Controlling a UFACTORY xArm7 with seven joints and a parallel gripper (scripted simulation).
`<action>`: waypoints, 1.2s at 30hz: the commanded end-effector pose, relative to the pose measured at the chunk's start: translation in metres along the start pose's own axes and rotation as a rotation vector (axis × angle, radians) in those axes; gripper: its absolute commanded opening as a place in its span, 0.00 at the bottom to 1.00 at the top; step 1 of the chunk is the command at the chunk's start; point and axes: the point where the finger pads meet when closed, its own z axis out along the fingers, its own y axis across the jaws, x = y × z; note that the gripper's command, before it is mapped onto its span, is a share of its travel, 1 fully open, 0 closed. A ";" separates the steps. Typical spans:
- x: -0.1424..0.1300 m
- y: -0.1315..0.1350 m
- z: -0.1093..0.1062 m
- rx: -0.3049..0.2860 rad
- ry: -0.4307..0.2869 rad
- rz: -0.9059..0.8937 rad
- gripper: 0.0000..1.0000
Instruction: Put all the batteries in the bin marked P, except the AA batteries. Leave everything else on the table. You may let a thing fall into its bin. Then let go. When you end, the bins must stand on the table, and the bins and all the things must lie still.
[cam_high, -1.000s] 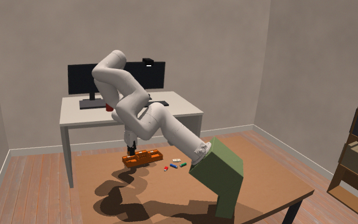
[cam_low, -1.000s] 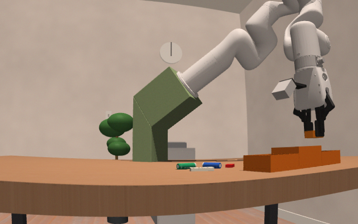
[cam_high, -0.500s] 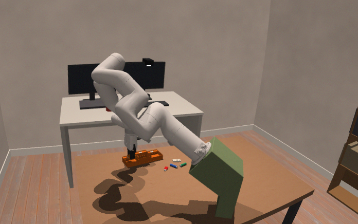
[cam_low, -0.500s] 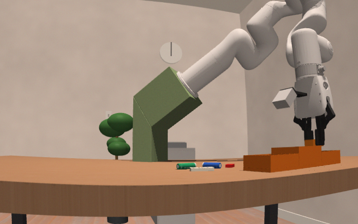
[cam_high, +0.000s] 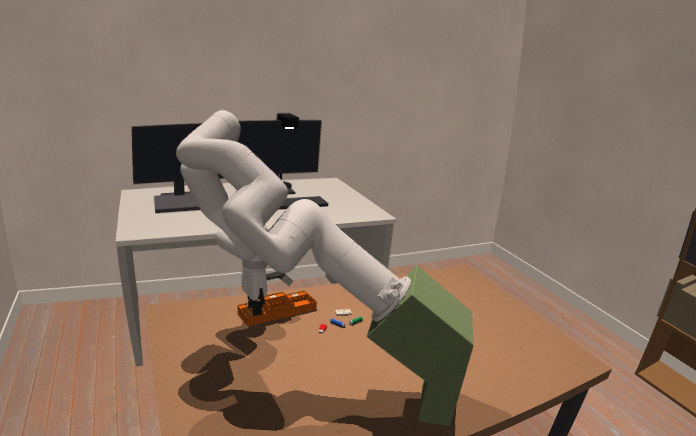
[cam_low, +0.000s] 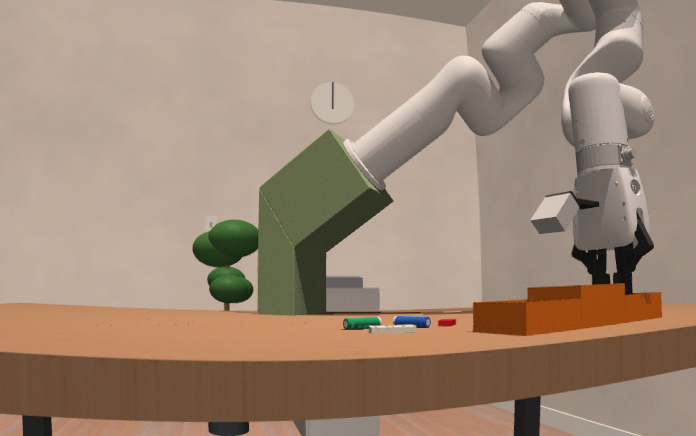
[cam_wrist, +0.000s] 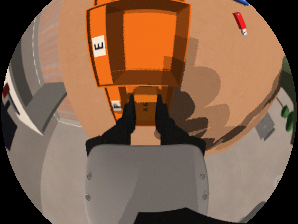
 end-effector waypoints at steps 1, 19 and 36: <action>0.001 -0.002 0.002 0.004 0.001 0.000 0.00; 0.001 -0.002 0.002 0.004 0.001 0.000 0.33; 0.001 -0.002 -0.004 0.004 0.001 0.000 0.33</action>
